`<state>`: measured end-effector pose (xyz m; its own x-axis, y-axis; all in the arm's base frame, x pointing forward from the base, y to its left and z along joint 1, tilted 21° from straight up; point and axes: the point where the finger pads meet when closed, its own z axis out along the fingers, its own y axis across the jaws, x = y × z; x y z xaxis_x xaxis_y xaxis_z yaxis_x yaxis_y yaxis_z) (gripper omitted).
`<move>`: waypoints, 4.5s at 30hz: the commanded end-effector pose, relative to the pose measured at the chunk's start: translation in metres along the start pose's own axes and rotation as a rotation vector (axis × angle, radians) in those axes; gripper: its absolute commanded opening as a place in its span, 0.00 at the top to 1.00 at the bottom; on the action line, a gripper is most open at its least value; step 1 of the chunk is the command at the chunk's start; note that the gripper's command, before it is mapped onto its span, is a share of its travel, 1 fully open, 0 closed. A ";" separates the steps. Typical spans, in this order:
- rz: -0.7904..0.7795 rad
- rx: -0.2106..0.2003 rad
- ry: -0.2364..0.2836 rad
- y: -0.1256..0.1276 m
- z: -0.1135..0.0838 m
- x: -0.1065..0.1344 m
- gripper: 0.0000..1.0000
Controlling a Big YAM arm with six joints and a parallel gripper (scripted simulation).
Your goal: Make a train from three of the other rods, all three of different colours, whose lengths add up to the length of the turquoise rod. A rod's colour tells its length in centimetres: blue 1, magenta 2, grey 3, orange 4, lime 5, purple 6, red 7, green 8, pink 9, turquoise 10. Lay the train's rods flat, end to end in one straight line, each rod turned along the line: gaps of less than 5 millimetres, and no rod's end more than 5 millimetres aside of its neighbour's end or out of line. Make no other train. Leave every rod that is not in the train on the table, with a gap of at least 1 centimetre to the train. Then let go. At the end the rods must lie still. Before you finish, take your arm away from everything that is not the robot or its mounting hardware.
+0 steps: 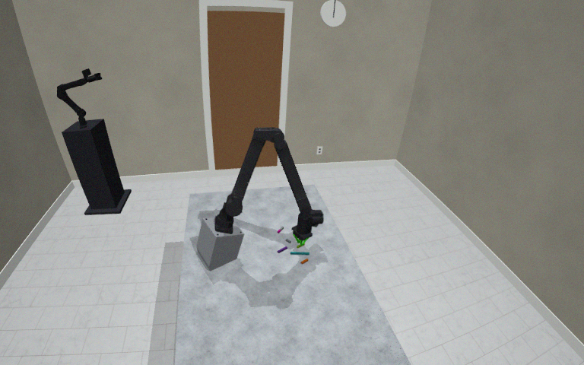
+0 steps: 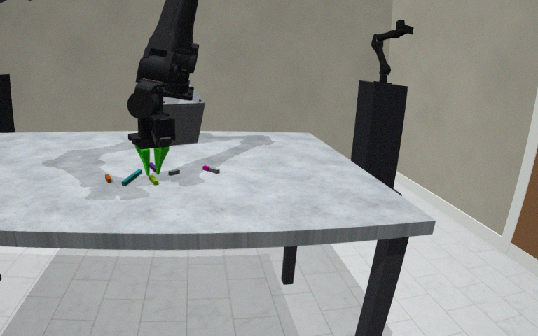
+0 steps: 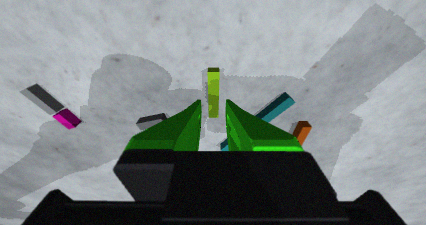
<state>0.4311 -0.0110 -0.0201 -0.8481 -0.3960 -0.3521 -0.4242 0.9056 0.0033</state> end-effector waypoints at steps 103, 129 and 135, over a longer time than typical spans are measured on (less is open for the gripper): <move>-0.007 0.021 -0.041 -0.006 0.009 -0.019 0.96; -0.003 0.019 -0.031 -0.007 -0.002 -0.012 0.96; -0.005 0.021 -0.036 -0.011 -0.038 -0.011 0.96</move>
<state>0.4240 -0.0110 -0.0162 -0.8530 -0.3961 -0.3398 -0.4250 0.9051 0.0120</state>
